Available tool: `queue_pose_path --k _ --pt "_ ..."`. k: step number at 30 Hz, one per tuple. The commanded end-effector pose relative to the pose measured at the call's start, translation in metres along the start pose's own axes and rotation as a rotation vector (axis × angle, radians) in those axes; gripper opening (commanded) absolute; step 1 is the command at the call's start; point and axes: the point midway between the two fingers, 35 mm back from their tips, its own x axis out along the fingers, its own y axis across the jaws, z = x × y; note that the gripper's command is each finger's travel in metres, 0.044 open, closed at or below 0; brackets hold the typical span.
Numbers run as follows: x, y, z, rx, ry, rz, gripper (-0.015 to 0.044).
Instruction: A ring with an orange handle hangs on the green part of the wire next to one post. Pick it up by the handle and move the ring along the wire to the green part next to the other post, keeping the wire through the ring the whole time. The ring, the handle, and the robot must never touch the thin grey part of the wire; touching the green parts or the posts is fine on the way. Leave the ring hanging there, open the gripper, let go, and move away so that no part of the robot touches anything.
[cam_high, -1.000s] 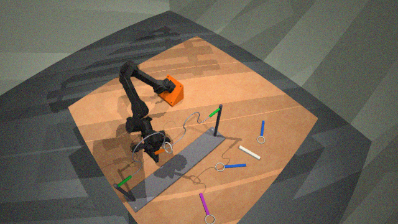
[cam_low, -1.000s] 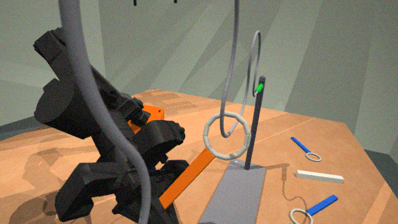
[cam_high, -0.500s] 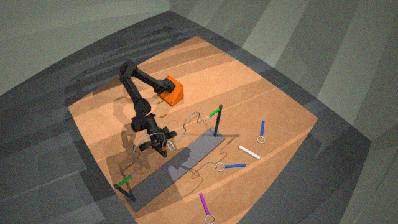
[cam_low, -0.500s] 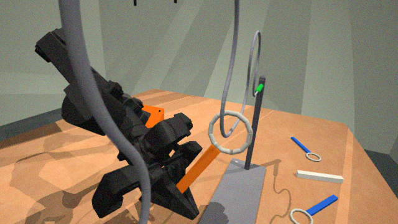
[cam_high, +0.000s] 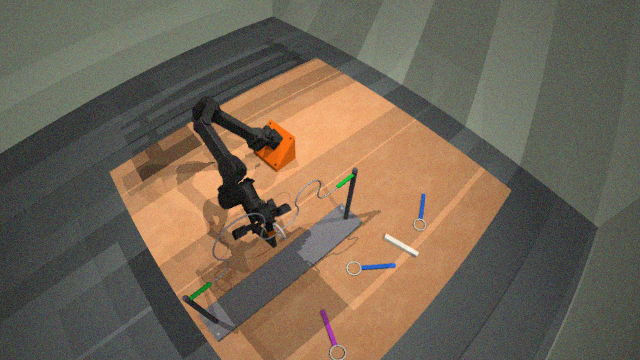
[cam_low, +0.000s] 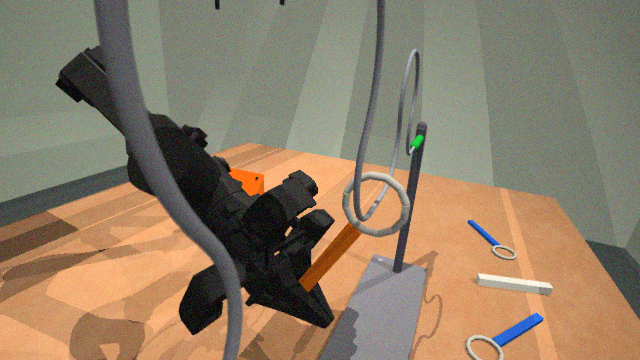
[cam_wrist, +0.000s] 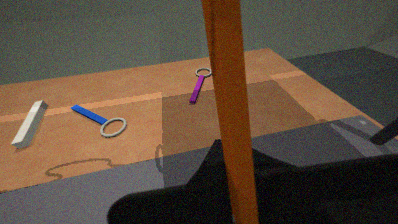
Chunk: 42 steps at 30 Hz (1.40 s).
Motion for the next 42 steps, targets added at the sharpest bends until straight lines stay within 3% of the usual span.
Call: queue_pose_path --k 1,22,42 --pt "-0.001 0.007 -0.001 0.018 0.007 0.008 -0.015" --pt "-0.005 0.04 0.0 0.114 0.018 0.064 -0.015" --pt "-0.02 0.094 0.014 0.418 0.056 0.237 -0.015"
